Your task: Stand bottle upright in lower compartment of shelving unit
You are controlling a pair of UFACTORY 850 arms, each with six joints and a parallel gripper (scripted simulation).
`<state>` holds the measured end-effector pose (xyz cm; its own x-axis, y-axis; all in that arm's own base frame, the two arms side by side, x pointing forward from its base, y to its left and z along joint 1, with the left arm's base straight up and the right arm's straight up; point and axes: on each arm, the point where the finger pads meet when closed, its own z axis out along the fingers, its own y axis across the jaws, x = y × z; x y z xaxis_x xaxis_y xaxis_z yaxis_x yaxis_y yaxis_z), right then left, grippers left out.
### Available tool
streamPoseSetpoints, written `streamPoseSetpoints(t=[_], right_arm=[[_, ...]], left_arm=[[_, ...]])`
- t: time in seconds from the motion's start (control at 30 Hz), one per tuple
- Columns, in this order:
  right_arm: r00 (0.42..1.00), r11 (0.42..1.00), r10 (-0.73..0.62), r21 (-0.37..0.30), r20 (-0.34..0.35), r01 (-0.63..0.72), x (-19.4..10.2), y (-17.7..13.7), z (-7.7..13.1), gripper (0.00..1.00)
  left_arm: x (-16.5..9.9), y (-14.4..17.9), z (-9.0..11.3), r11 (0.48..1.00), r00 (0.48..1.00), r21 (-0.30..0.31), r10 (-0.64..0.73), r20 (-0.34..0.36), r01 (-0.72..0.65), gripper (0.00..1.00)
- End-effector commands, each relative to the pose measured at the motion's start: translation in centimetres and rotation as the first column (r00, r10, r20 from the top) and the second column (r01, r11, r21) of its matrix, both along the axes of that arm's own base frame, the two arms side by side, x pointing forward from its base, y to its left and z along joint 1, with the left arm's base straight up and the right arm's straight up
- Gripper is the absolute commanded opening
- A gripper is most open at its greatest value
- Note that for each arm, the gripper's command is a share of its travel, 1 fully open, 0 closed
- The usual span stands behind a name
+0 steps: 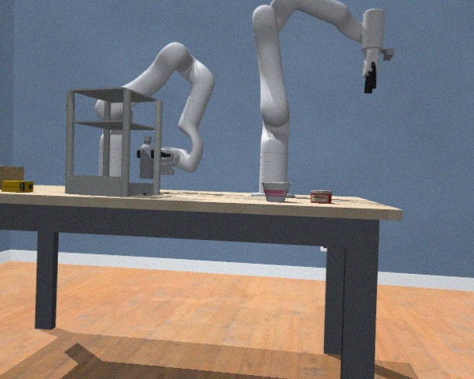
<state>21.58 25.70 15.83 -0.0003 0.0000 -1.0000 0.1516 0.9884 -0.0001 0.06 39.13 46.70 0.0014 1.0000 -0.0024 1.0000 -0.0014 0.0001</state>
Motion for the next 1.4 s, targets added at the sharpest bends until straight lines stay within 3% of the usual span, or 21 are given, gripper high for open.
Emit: streamPoseSetpoints(t=[0.0, 0.47, 1.37], right_arm=[[1.0, 1.0, 0.0, 0.001, 0.001, 0.0, 0.3, 0.0, 0.0, 0.0], [1.0, 1.0, 0.0, 0.001, 0.001, 0.0, 2.2, -0.3, 0.0, 0.0], [1.0, 1.0, 0.0, 0.001, 0.001, 0.0, 9.2, -1.4, 0.0, 0.0]], left_arm=[[0.0, 0.0, 0.1, 1.0, 1.0, 0.002, 0.0, 0.0, 0.0, 1.0], [0.0, 0.0, 0.1, 1.0, 1.0, 0.002, 0.0, 0.0, 0.0, 1.0], [0.0, 0.0, 0.1, 1.0, 1.0, 0.002, 0.0, 0.0, 0.0, 1.0]])
